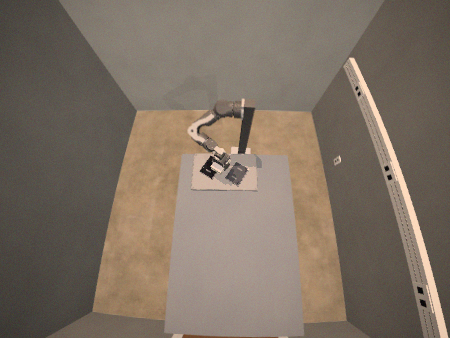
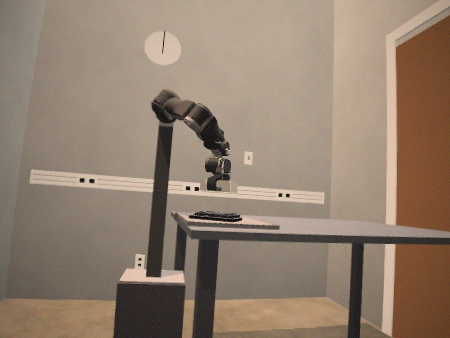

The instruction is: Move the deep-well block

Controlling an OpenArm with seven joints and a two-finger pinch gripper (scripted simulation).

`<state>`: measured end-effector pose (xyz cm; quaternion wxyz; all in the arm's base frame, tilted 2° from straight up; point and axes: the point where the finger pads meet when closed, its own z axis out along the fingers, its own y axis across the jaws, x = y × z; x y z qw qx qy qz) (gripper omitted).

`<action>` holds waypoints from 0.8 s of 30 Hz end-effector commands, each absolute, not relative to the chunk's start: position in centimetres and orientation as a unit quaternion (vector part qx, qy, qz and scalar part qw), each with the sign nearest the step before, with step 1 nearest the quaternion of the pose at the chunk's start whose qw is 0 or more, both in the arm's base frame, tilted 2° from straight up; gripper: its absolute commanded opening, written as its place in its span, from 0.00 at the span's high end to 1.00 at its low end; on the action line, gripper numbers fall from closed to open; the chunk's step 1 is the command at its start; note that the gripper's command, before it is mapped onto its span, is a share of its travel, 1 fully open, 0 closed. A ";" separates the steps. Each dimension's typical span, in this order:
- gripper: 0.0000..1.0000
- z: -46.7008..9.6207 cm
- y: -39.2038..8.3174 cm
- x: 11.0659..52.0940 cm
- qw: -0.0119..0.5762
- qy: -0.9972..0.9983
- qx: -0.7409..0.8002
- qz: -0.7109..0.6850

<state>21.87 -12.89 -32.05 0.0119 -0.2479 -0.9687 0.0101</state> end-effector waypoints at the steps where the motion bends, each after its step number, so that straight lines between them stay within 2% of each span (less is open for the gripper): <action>1: 1.00 -31.9 -12.9 22.0 0.010 -0.968 -0.249 0.010; 5: 1.00 -31.9 -12.9 22.0 0.010 -0.968 -0.249 0.010; 10: 1.00 -32.0 -8.9 22.7 0.010 -0.968 -0.249 0.009; 22: 1.00 -32.0 -8.9 22.7 0.010 -0.968 -0.249 0.009; 24: 1.00 -32.1 -7.2 22.9 0.011 -0.969 -0.248 0.009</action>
